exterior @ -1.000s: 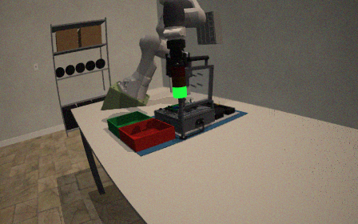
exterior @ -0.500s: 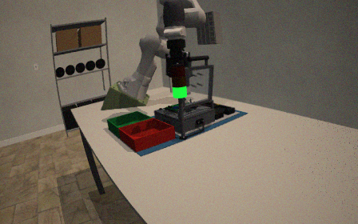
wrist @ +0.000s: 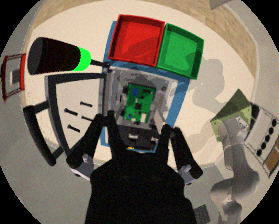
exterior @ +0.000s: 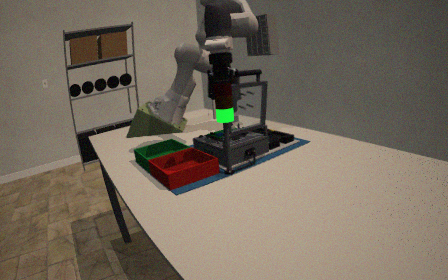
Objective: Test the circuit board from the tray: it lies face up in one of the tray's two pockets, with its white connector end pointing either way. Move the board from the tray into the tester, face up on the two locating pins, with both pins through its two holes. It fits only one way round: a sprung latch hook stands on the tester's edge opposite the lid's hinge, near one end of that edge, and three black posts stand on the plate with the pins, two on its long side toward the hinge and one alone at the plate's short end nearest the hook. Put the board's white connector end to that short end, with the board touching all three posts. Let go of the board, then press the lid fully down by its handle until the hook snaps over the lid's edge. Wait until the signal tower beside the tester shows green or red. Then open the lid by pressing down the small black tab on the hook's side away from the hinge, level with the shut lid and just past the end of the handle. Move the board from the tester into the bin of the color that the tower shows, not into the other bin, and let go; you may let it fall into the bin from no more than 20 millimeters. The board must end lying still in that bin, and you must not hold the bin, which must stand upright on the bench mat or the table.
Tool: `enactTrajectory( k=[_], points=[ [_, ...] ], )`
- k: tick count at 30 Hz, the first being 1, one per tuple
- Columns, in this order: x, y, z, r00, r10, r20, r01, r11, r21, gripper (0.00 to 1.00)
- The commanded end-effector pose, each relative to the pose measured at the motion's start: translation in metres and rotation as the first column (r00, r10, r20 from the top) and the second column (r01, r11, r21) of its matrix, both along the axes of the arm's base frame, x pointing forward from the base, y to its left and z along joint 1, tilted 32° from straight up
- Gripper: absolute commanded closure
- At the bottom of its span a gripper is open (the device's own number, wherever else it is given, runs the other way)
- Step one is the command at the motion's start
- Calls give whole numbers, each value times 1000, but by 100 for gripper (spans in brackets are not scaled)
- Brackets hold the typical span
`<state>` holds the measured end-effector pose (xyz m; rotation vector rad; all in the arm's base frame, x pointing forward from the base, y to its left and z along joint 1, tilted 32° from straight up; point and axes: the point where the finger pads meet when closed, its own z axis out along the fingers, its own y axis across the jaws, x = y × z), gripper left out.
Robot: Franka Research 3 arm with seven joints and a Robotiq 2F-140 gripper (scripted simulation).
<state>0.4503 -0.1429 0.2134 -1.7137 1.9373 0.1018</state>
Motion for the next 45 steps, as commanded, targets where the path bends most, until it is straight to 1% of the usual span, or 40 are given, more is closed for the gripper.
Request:
enactTrajectory(
  k=[1,2,4,9,14,35,36,45],
  points=[
    [5,4,-11,1000,7,6,-7,1000,-6,42],
    [6,6,-15,1000,7,6,-7,1000,-6,42],
    [6,6,-15,1000,7,6,-7,1000,-6,42],
    [12,13,-30,1000,7,6,-7,1000,-6,42],
    [15,17,-38,1000,7,6,-7,1000,-6,42],
    [15,17,-39,1000,7,6,-7,1000,-6,42],
    [15,17,-39,1000,7,6,-7,1000,-6,46],
    [15,17,-39,1000,7,6,-7,1000,-6,46]
  ],
)
